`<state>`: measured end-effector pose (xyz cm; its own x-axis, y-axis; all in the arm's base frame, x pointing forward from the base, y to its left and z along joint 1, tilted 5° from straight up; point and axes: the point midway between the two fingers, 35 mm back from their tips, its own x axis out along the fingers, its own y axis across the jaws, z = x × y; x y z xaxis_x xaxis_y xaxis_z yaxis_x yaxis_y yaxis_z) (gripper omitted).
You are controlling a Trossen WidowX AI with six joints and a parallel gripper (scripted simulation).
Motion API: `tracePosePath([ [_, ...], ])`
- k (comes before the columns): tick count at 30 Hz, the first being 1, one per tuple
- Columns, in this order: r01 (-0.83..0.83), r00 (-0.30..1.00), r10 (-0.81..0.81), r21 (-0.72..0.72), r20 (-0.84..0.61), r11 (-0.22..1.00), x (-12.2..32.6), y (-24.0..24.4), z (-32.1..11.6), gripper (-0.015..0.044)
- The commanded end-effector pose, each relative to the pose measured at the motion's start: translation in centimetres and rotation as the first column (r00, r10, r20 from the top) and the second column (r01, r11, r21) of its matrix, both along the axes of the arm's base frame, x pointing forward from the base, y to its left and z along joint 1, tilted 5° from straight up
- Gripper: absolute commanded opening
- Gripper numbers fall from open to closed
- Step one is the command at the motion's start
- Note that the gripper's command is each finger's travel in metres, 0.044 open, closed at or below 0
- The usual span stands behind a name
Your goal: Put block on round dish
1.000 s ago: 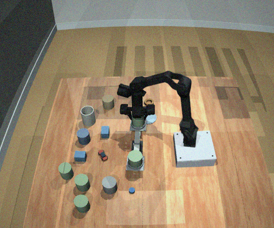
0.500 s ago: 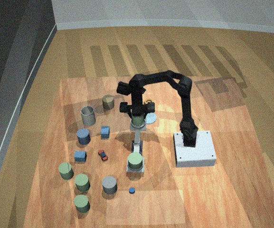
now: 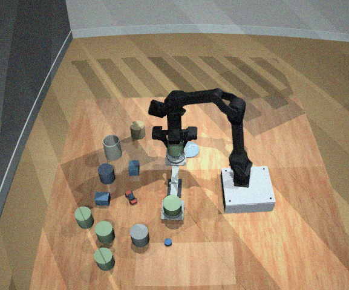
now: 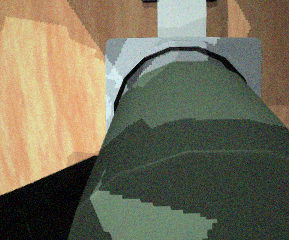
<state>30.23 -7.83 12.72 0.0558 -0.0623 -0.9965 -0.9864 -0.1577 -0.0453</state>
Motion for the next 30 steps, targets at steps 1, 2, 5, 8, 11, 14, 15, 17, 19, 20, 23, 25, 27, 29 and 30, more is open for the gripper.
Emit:
tracePosePath([
  [1,0.007,1.000,-0.006,-0.013,0.023,1.000,0.4,-0.2,1.3,0.0000],
  [2,0.007,1.000,-0.006,-0.013,0.023,1.000,0.4,-0.2,1.4,0.0000],
  [5,0.007,1.000,-0.006,-0.013,0.023,1.000,0.3,-0.2,1.8,0.0000],
  [8,0.007,1.000,-0.006,-0.013,0.023,1.000,0.2,-0.2,2.1,0.0000],
  [11,0.007,1.000,-0.006,-0.012,0.023,1.000,0.2,-0.1,2.5,0.0000],
  [14,0.007,1.000,-0.006,-0.012,0.023,1.000,0.1,-0.1,2.9,0.0000],
  [15,0.007,1.000,-0.006,-0.012,0.023,1.000,0.1,-0.1,3.0,0.0000],
  [17,0.007,1.000,-0.006,-0.012,0.022,1.000,0.0,0.0,3.3,0.0000],
  [19,0.007,1.000,-0.006,-0.012,0.022,1.000,-0.1,0.0,3.5,0.0000],
  [20,0.007,1.000,-0.006,-0.012,0.022,1.000,-0.1,0.0,3.7,0.0000],
  [23,0.007,1.000,-0.006,-0.012,0.022,1.000,-0.2,0.0,4.0,0.0000],
  [25,0.007,1.000,-0.006,-0.012,0.022,1.000,-0.3,0.1,4.3,0.0000],
  [27,0.007,1.000,-0.006,-0.012,0.022,1.000,-0.3,0.1,4.5,0.0000],
  [29,0.007,1.000,-0.006,-0.012,0.022,1.000,-0.4,0.1,4.8,0.0000],
  [30,0.007,1.000,-0.006,-0.012,0.022,1.000,-0.4,0.2,4.9,0.0000],
])
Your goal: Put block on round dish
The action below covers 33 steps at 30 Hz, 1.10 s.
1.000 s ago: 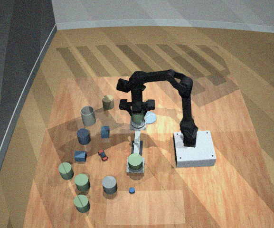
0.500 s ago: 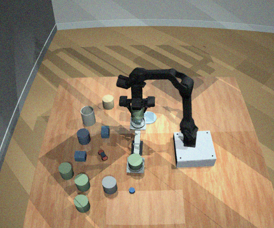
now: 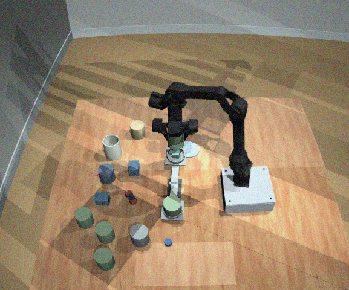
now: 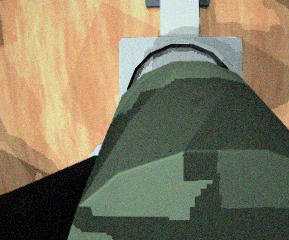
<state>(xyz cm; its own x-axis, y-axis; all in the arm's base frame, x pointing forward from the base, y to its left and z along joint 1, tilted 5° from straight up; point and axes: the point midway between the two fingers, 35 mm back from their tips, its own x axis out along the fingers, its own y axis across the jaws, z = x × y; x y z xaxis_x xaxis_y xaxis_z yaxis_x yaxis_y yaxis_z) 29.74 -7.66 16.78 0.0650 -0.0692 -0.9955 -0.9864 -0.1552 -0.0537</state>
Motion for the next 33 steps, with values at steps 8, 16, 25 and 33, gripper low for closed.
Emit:
tracePosePath([
  [8,0.004,1.000,-0.004,-0.006,0.013,1.000,-0.22,0.10,1.77,0.0000],
  [16,0.000,1.000,0.000,0.000,0.001,1.000,-0.30,0.13,1.10,0.0000],
  [25,0.000,1.000,0.000,0.000,0.001,1.000,-0.30,0.13,1.10,0.0000],
  [33,0.000,1.000,0.000,0.000,0.001,1.000,-0.30,0.13,1.10,0.0000],
])
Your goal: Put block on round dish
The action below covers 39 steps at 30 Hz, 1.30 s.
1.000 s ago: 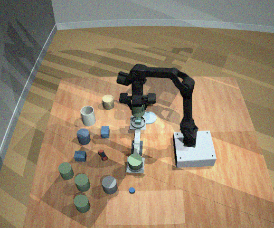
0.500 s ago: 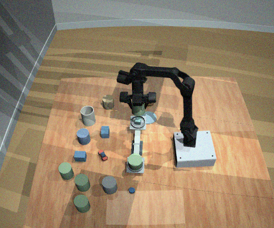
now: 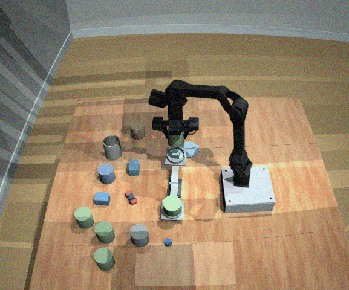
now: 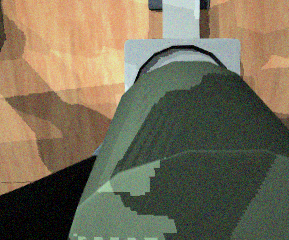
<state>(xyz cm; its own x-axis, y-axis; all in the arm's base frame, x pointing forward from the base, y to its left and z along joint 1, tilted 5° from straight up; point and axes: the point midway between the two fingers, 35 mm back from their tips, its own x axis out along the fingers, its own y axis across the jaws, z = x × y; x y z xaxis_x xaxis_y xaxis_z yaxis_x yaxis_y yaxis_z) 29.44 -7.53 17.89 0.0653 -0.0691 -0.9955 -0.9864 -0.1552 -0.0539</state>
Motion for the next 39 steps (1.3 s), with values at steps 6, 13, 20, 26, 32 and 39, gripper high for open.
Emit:
tracePosePath([
  [6,0.000,1.000,0.000,0.000,0.001,1.000,0.0,0.0,0.0,0.0000],
  [13,0.000,1.000,0.000,0.000,0.001,1.000,0.0,0.0,0.0,0.0000],
  [20,0.000,1.000,0.000,0.000,0.001,1.000,0.0,0.0,0.0,0.0000],
  [26,0.000,1.000,0.000,0.000,0.001,1.000,0.0,0.0,0.0,0.0000],
  [32,0.001,1.000,-0.001,0.000,0.001,1.000,-0.1,-0.4,-0.2,0.0000],
  [39,0.011,1.000,-0.011,-0.001,0.005,1.000,-1.4,-4.8,-2.0,0.0000],
])
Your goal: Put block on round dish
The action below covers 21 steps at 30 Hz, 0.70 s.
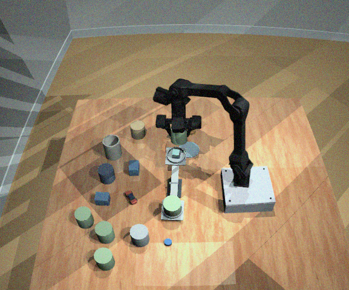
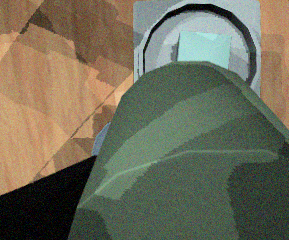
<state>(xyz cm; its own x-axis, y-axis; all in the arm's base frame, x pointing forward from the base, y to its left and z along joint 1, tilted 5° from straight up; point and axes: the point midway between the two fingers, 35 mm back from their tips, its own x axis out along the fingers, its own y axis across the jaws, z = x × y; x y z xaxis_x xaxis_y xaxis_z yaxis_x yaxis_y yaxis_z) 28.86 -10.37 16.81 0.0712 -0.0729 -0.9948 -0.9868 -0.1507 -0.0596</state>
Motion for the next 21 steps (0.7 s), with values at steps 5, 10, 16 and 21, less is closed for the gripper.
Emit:
tracePosePath([
  [5,0.013,1.000,-0.013,0.001,0.001,1.000,-2.3,-4.9,-2.3,0.0000],
  [10,0.021,1.000,-0.021,-0.003,0.005,1.000,-4.1,-7.7,-3.6,0.0000],
  [16,0.017,1.000,-0.017,-0.011,0.000,1.000,-6.8,-10.6,-5.2,0.0000],
  [21,0.007,1.000,-0.007,-0.014,-0.003,1.000,-9.2,-12.7,-6.5,0.0000],
])
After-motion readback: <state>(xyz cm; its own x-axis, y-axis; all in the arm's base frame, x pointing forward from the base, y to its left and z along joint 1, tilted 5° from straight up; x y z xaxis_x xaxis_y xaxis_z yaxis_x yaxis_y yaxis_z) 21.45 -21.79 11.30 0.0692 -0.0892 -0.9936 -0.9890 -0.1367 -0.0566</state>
